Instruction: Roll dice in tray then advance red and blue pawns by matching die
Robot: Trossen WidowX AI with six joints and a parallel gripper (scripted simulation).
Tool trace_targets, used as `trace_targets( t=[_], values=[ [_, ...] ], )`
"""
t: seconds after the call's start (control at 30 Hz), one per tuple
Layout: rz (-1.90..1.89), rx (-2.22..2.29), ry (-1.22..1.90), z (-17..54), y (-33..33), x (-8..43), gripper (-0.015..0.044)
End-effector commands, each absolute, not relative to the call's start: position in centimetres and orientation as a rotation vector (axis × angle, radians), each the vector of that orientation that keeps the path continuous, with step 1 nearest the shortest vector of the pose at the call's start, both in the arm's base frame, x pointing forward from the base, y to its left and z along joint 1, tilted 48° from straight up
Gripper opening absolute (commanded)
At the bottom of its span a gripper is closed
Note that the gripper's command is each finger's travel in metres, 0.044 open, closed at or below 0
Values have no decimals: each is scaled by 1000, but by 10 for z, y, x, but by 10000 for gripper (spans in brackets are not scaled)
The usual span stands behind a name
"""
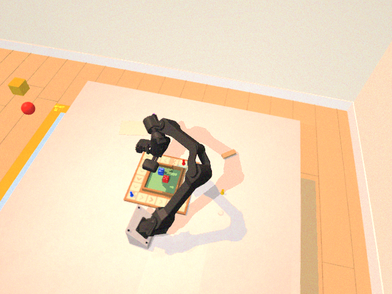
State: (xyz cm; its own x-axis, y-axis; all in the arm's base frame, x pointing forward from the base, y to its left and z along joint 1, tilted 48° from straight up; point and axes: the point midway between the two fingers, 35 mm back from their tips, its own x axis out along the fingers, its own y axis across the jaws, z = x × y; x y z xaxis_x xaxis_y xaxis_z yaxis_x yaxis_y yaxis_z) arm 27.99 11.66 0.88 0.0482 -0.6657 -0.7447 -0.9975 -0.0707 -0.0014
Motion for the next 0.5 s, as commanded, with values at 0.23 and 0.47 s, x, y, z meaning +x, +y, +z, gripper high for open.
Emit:
trace_targets(
  t=[0.23, 0.47],
  values=[
    [-317, -975, 1533, 58, 43, 379, 200],
    [-384, -918, 1508, 62, 37, 385, 200]
  ],
)
